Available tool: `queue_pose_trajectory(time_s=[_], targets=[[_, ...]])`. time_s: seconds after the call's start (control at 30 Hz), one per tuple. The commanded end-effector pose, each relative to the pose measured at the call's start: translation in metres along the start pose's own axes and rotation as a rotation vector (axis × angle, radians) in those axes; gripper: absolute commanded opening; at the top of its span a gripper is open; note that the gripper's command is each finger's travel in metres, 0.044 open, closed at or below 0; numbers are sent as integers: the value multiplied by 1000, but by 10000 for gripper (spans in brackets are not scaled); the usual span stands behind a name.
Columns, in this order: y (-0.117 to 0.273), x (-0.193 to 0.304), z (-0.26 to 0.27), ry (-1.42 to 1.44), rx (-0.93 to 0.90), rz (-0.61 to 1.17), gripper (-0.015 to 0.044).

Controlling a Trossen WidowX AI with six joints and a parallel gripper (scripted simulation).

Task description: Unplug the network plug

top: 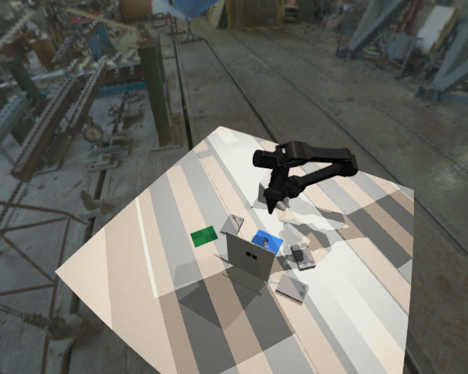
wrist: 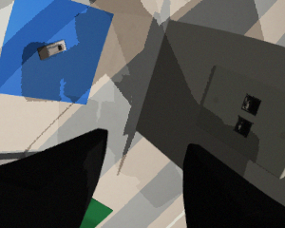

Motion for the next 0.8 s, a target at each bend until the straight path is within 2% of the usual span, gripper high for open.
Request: queue_pose_trajectory(time_s=[0.0, 0.07, 0.43, 0.77], targets=[[10, -1, -5, 4, -4, -4, 156], [11, -2, -6, 5, -4, -5, 156], [11, -2, -6, 5, -4, -5, 440], [11, -2, -6, 5, -4, -5, 440]])
Point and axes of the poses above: the point midway between the two fingers, 35 mm back from their tips, its own y axis back along the fingers, its own z axis across the jaws, x = y × z, the point moved 2 cm from there along y, back along the fingers, and after that the axes turned 13 degrees about -y, right-handed, at the moved point
